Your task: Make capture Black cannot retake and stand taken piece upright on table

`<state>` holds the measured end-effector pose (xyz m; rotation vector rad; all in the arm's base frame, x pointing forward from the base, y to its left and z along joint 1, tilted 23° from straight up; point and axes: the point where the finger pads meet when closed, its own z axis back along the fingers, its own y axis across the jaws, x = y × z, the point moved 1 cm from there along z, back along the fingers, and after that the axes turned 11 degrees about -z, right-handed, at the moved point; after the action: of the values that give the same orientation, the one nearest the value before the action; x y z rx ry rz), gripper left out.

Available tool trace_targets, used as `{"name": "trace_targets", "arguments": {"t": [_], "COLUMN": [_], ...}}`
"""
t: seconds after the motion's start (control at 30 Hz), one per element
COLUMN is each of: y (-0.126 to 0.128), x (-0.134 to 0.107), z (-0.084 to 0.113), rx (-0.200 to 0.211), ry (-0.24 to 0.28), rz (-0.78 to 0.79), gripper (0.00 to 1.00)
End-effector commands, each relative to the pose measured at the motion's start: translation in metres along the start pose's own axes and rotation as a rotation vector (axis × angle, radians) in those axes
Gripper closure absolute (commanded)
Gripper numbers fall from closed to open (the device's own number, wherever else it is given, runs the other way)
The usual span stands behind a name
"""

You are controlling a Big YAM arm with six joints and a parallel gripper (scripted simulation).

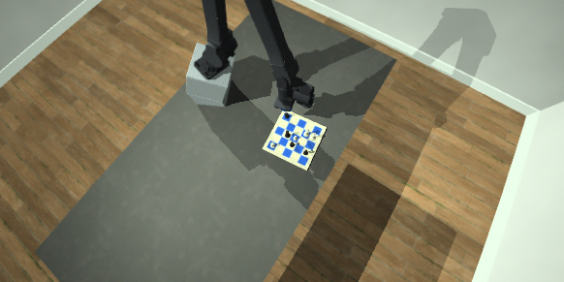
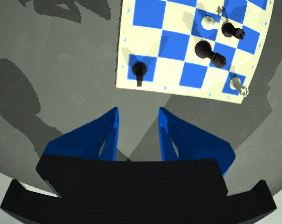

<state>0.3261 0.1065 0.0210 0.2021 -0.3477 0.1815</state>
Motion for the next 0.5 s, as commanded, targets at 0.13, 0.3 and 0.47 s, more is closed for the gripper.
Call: {"name": "trace_targets", "arguments": {"t": [0.13,0.3,0.47], "y": [0.000,0.000,0.003], "x": [0.021,0.015,0.013], "z": [0.008,0.000,-0.005], "rx": [0.001,-0.001,0.001], "ry": [-0.058,-0.034,-0.030], "rz": [-0.006,-0.008,-0.002], "gripper": [0.64,0.64,0.64]}}
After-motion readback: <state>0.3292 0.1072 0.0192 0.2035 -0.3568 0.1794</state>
